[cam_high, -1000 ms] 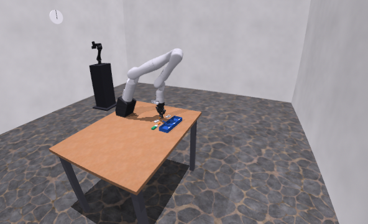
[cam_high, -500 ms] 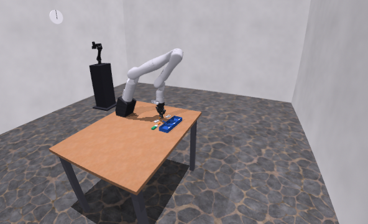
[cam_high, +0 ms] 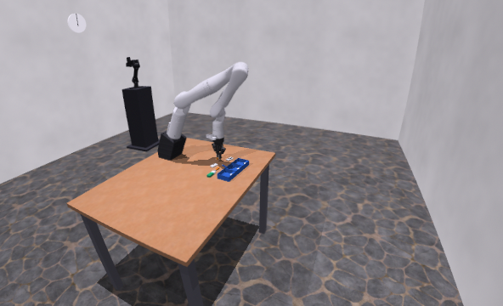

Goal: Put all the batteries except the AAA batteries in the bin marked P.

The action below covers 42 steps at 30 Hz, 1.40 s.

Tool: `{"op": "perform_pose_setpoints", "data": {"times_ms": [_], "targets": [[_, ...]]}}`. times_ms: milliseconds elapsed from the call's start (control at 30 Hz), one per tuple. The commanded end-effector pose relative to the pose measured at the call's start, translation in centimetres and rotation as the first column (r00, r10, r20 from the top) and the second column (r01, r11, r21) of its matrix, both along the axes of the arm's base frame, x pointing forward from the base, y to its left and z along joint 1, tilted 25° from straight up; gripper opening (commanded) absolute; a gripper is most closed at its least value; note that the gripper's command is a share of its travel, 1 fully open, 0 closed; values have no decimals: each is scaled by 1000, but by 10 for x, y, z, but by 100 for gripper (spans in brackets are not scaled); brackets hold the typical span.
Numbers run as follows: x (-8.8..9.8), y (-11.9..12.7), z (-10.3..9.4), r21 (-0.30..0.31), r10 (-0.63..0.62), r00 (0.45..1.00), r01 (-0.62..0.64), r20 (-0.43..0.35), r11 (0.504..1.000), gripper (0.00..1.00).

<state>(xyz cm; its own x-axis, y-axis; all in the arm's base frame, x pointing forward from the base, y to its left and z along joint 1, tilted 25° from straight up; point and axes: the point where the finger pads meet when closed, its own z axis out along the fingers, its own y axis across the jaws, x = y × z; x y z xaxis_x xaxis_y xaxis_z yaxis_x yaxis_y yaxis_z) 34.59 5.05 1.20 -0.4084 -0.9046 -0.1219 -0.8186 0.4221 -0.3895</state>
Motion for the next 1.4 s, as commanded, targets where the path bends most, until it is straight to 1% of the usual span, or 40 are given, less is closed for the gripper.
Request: {"op": "perform_pose_setpoints", "data": {"times_ms": [0,67,367,1367], "targets": [[2,4,15,4,7,1000,-7,21,1000,9],[2,4,15,4,7,1000,-7,21,1000,9],[-1,10,45,12,5,999,-5,37,1000,9],[-2,10,45,12,5,999,-5,37,1000,9]]}}
